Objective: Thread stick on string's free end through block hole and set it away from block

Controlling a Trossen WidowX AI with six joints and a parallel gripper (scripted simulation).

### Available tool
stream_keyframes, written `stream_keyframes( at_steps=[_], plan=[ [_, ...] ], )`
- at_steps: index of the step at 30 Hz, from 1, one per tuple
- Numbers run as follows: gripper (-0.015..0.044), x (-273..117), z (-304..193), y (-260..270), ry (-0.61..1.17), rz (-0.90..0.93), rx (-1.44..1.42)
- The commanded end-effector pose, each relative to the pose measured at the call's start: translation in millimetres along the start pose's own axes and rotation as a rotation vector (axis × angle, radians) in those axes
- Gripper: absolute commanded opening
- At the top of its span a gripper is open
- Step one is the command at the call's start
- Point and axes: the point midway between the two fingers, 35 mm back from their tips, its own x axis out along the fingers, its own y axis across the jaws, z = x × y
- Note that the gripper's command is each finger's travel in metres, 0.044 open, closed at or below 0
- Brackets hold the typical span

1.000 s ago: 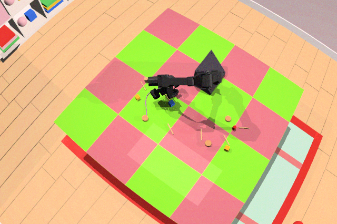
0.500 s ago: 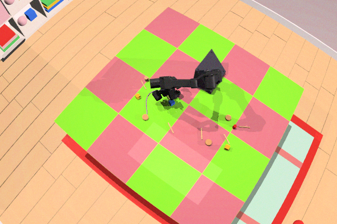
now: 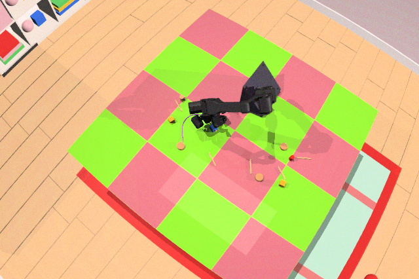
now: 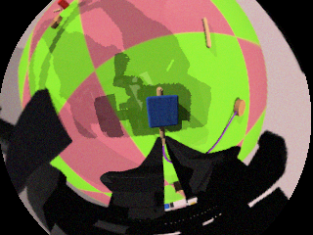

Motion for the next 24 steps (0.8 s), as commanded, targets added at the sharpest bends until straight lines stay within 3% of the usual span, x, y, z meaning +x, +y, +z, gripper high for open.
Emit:
stream_keyframes(
  at_steps=[1, 11, 16, 19, 24],
  plan=[
    [0.0000, 0.1, 6.3, 0.8, -0.004, -0.001, 0.003],
    [0.0000, 0.0, 16.6, 0.9, -0.005, -0.001, 0.002],
    [0.0121, -0.1, 14.1, 0.1, 0.000, 0.001, -0.001],
    [0.0121, -2.5, 13.9, -0.3, 0.000, 0.000, -0.001],
    [0.0121, -70.2, 11.6, -1.5, 0.004, -0.001, 0.000]
  ],
)
